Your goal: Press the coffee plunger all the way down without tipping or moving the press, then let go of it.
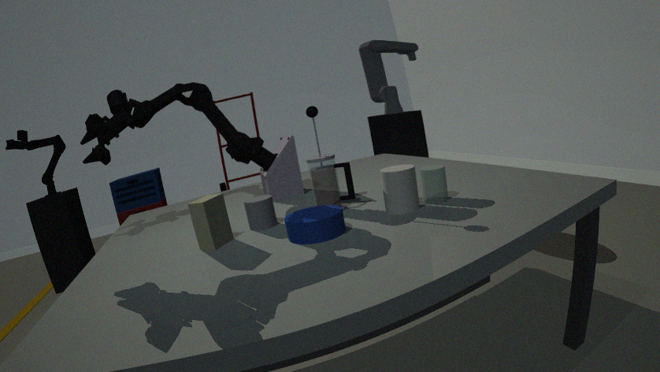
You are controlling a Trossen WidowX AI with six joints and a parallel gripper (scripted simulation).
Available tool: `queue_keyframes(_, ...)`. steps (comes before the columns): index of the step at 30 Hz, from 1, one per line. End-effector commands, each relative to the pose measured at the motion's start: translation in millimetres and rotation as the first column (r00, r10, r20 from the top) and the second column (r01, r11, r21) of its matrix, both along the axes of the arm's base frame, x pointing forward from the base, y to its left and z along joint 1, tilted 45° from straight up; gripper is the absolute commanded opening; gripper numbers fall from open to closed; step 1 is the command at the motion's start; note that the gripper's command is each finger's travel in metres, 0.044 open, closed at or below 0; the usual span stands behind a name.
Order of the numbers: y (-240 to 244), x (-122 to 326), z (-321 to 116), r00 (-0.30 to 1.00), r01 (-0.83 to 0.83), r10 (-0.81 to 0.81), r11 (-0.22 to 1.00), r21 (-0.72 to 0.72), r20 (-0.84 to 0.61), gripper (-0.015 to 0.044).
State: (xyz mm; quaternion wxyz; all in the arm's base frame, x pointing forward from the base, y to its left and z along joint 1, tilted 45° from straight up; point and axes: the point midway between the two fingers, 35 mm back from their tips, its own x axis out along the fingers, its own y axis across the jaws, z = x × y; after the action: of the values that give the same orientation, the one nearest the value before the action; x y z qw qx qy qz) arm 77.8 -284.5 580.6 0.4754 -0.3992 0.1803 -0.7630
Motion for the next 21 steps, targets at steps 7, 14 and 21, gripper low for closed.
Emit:
queue_keyframes(7, -5, 43, -23, 0.990, -0.138, 0.137, 0.989, 0.060, 0.017, 0.0440)
queue_keyframes(14, 10, 146, -86, 0.912, -0.408, 0.405, 0.888, 0.213, 0.061, 0.0440)
queue_keyframes(21, 62, 233, -156, 0.792, -0.590, 0.604, 0.719, 0.369, 0.090, 0.0440)
